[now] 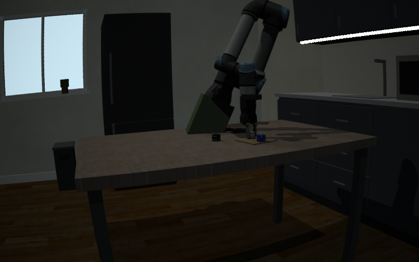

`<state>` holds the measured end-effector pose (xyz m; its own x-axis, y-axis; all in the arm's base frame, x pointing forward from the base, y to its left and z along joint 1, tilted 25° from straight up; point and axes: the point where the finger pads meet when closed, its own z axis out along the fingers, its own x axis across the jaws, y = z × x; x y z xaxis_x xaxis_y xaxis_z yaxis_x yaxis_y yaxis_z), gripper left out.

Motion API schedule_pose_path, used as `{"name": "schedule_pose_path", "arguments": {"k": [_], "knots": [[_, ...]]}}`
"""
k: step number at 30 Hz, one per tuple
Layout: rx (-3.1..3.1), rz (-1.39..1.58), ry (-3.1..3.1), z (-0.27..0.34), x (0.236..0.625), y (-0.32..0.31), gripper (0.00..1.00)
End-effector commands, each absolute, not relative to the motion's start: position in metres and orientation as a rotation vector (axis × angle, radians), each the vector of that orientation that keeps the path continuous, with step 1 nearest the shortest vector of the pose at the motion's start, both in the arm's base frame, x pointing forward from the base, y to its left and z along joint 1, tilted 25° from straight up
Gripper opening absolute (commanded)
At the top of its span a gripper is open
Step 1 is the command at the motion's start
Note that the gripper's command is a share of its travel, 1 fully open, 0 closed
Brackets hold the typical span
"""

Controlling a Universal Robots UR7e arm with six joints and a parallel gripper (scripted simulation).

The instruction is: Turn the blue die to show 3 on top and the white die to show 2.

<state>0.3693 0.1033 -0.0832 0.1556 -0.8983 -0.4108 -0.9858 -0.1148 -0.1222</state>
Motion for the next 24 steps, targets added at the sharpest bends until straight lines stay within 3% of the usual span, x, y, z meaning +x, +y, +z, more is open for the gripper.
{"name": "schedule_pose_path", "arguments": {"k": [1, 24], "knots": [[-2.078, 0.332, 1.799, -0.0835, 0.3704, 0.1036, 0.57], [-2.078, 0.332, 1.799, -0.0859, 0.3705, 0.1048, 0.57]]}}
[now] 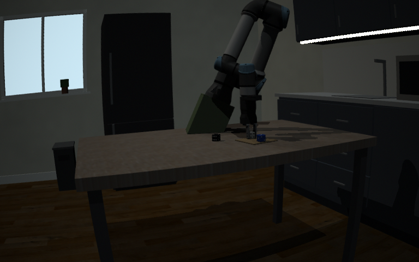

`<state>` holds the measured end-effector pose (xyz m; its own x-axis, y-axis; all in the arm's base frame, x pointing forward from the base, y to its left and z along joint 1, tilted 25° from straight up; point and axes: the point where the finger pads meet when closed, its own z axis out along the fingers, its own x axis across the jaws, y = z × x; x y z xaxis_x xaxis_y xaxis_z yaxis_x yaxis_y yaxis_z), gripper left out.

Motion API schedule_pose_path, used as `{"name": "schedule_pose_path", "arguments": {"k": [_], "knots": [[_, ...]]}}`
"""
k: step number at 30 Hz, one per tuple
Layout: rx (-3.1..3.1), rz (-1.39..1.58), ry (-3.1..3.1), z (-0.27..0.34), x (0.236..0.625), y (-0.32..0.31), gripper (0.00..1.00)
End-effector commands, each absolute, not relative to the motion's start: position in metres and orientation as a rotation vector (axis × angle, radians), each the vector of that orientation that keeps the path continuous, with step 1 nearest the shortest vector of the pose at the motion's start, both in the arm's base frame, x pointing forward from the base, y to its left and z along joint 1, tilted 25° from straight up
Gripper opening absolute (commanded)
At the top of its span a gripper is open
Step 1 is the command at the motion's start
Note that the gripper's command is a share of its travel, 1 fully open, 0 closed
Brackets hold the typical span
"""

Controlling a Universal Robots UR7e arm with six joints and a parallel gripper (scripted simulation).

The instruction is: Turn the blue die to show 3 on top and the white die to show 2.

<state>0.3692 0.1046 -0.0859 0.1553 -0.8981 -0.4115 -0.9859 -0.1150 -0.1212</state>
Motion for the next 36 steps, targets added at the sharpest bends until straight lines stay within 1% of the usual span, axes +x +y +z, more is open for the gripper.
{"name": "schedule_pose_path", "arguments": {"k": [1, 32, 33, 35, 36], "knots": [[-2.078, 0.332, 1.799, -0.0859, 0.3705, 0.1048, 0.57], [-2.078, 0.332, 1.799, -0.0859, 0.3705, 0.1048, 0.57], [-2.078, 0.332, 1.799, -0.0859, 0.3705, 0.1048, 0.63], [-2.078, 0.332, 1.799, -0.0859, 0.3705, 0.1048, 0.63], [-2.078, 0.332, 1.799, -0.0859, 0.3705, 0.1048, 0.69]]}}
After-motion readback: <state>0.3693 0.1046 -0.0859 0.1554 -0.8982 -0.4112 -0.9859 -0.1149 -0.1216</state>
